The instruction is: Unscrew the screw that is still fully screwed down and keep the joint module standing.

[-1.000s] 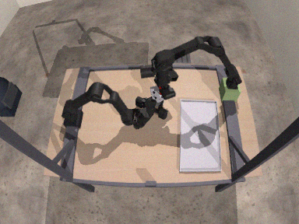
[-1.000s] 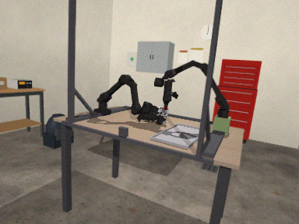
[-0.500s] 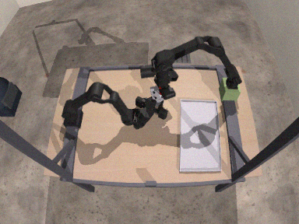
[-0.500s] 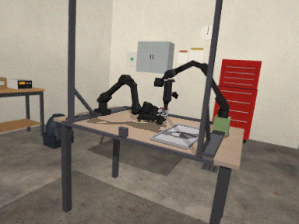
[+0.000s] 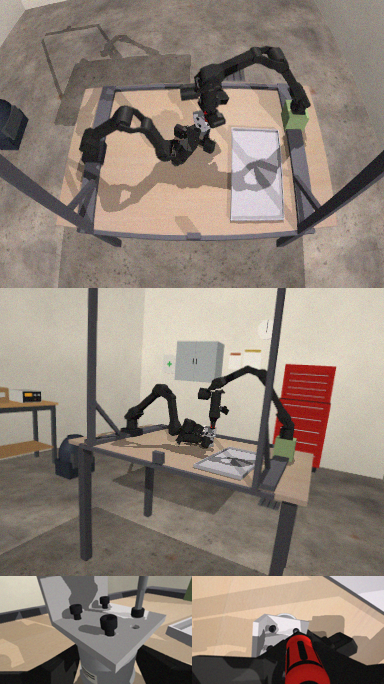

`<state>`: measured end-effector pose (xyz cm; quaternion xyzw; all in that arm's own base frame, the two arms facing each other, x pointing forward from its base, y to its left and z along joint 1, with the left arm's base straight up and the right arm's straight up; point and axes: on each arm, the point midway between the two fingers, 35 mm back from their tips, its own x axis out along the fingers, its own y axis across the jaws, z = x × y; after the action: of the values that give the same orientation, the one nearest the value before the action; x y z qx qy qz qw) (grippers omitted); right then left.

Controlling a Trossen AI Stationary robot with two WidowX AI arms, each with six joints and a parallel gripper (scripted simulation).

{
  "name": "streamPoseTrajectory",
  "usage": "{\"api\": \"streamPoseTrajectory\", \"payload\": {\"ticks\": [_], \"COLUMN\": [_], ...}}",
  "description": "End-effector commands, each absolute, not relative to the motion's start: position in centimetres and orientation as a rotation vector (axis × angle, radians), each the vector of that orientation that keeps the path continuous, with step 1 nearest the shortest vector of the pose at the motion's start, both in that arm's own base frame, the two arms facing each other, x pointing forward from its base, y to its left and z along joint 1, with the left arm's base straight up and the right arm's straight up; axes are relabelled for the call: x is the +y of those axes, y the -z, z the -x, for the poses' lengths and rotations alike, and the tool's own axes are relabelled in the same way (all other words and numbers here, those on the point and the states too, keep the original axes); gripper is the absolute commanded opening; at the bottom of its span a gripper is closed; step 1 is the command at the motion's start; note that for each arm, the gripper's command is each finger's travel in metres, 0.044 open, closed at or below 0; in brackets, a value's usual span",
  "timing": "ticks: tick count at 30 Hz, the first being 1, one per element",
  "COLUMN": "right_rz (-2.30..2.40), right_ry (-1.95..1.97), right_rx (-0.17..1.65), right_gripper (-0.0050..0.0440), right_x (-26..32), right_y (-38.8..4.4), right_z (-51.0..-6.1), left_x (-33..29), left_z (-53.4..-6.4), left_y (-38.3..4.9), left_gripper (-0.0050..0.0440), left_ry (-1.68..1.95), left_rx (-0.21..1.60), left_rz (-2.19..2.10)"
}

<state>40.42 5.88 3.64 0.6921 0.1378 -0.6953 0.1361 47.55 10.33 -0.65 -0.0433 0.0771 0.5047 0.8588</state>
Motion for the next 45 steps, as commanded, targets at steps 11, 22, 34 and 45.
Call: {"api": "streamPoseTrajectory", "payload": {"ticks": [11, 22, 34, 45], "right_rz": [-2.047, -1.974, -1.693, -1.465], "right_ry": [1.969, 1.929, 1.650, 1.422], "right_rx": [0.392, 0.475, 0.820, 1.029], "right_gripper": [0.0130, 0.0130, 0.0130, 0.0130], "right_x": [5.93, 5.94, 5.95, 5.97], "right_y": [-4.89, -4.29, -4.29, -4.34], "right_z": [-41.06, -40.87, -40.91, -41.01], "left_x": [10.49, 10.49, 10.49, 10.49], "left_z": [-47.98, -47.98, -47.98, -47.98], "left_y": [-0.42, -0.42, -0.42, -0.42], "left_gripper": [0.0245, 0.0245, 0.0245, 0.0245], "left_ry": [-1.061, -1.061, -1.061, -1.061], "left_rx": [0.137, 0.137, 0.137, 0.137], "left_rz": [0.107, 0.107, 0.107, 0.107]}}
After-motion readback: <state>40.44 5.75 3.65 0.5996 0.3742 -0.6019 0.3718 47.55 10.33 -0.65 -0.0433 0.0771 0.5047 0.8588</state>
